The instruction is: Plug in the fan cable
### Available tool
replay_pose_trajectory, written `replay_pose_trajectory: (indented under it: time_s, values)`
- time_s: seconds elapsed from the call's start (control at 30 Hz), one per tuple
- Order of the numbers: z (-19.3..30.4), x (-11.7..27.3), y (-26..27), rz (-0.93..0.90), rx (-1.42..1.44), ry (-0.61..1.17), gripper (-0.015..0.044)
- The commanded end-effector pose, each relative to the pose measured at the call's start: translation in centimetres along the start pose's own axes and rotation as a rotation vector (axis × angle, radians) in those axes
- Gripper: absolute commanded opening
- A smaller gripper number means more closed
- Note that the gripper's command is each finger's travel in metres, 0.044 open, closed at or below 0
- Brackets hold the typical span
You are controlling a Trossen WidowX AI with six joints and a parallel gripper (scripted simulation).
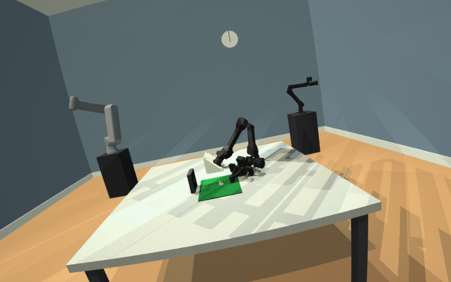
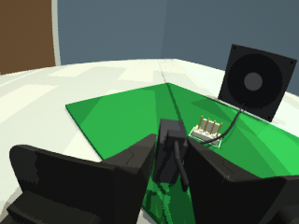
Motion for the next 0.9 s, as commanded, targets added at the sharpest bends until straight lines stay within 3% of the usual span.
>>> replay_pose_trajectory:
  time_s: [0.0, 0.87]
  values:
    - [0.0, 0.0, 0.0, 0.0, 0.0, 0.0, 0.014]
    - [-0.13, 0.67, 0.13, 0.002, -0.001, 0.002, 0.014]
Point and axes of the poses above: the point midway between the two fingers, 35 mm back from their tips, its own x axis back along the fingers, its own y axis across the jaws, z = x × y, the point moved 4 cm from there along x, back along the fingers, and after that the axes turned 5 degrees about -x, right-handed, at the moved point
